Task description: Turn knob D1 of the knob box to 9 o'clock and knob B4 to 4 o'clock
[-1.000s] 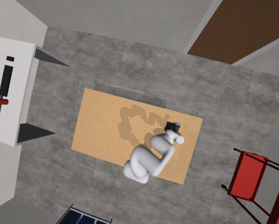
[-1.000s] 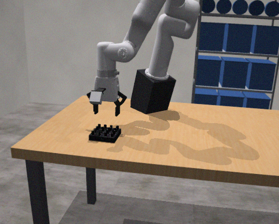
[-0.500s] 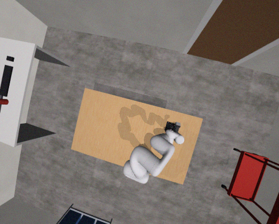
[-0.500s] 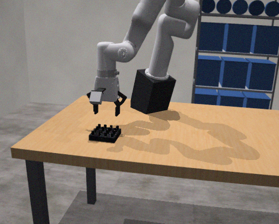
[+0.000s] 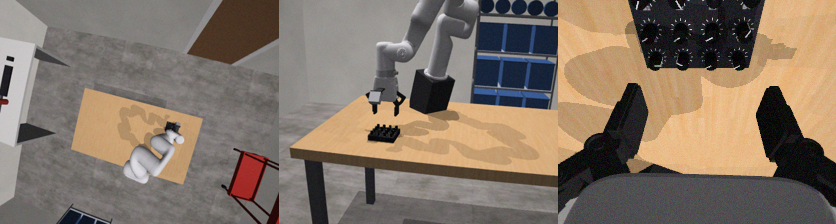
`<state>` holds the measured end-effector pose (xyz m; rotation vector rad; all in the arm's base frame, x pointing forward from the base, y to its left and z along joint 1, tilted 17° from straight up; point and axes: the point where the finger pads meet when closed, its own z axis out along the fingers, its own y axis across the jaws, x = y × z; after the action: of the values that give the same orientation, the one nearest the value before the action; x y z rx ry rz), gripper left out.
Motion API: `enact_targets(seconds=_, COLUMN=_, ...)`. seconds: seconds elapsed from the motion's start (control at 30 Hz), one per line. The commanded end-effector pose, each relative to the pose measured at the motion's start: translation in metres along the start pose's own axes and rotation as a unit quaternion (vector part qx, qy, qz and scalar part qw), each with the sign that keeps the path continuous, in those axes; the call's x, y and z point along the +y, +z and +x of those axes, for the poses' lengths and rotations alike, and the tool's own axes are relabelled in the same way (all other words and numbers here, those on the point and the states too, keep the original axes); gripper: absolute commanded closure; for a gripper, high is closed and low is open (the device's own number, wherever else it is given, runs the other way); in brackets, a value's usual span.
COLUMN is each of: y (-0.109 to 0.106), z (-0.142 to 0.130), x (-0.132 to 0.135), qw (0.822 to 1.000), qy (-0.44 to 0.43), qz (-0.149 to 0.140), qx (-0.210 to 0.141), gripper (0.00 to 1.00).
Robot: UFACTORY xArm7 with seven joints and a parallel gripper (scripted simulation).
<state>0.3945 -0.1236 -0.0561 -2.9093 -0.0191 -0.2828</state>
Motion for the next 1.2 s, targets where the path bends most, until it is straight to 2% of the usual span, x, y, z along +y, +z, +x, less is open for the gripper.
enact_targets(seconds=0.0, y=-0.0010, z=0.0011, x=0.0009, qw=1.000, qy=0.000, qz=-0.001, qx=0.001, gripper=0.00)
enact_targets(seconds=0.9, y=-0.0010, z=0.0012, x=0.0010, qw=1.000, qy=0.002, qz=-0.001, qx=0.001, gripper=0.00)
enact_targets(seconds=1.17, y=-0.0009, z=0.0026, x=0.0022, qw=0.999, qy=0.055, qz=0.000, qx=0.002, gripper=0.00)
